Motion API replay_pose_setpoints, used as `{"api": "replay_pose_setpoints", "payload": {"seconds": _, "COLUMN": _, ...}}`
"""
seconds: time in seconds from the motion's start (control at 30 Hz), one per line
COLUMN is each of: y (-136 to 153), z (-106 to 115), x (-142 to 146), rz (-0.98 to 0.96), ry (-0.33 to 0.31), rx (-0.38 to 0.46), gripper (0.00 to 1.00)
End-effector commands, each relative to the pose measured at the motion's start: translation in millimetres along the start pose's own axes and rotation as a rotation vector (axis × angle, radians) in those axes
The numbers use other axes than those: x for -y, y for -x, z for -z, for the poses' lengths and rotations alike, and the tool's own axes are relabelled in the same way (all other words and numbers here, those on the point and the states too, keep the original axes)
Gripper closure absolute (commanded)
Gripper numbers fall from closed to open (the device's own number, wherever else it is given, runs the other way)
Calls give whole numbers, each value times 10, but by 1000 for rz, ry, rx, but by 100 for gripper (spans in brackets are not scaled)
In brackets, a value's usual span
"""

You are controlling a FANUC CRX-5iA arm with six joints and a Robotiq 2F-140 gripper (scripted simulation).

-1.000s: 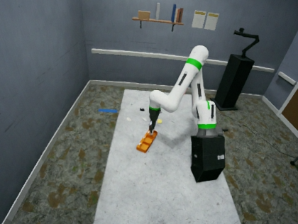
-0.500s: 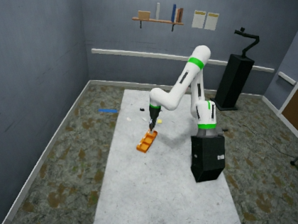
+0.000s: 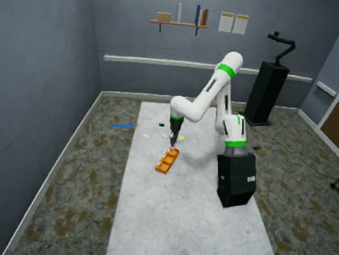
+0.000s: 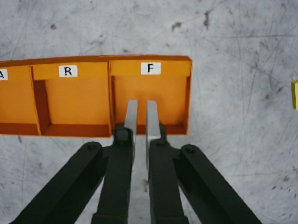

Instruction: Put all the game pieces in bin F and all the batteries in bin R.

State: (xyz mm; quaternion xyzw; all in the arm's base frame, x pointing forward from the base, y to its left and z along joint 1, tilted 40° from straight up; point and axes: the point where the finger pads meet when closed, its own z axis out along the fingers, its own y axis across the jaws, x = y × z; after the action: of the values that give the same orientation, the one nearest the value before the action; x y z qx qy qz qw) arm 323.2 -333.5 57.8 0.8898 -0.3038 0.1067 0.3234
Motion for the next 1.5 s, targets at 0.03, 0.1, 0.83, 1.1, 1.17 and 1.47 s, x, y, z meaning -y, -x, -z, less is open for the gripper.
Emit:
{"api": "replay_pose_setpoints", "payload": {"seconds": 0.03, "y": 4, "z": 6, "x": 82, "rz": -1, "ry": 0, "rx": 0, "gripper": 85}}
{"api": "replay_pose_setpoints", "payload": {"seconds": 0.1, "y": 11, "z": 6, "x": 181, "rz": -1, "ry": 0, "rx": 0, "gripper": 85}}
{"api": "replay_pose_setpoints", "payload": {"seconds": 0.83, "y": 53, "z": -127, "x": 819, "rz": -1, "ry": 0, "rx": 0, "gripper": 85}}
{"api": "replay_pose_setpoints", "payload": {"seconds": 1.1, "y": 53, "z": -341, "x": 819, "rz": -1, "ry": 0, "rx": 0, "gripper": 85}}
{"api": "replay_pose_setpoints", "payload": {"seconds": 1.17, "y": 53, "z": -341, "x": 819, "rz": -1, "ry": 0, "rx": 0, "gripper": 85}}
{"api": "replay_pose_setpoints", "payload": {"seconds": 1.47, "y": 53, "z": -518, "x": 819, "rz": -1, "ry": 0, "rx": 0, "gripper": 85}}
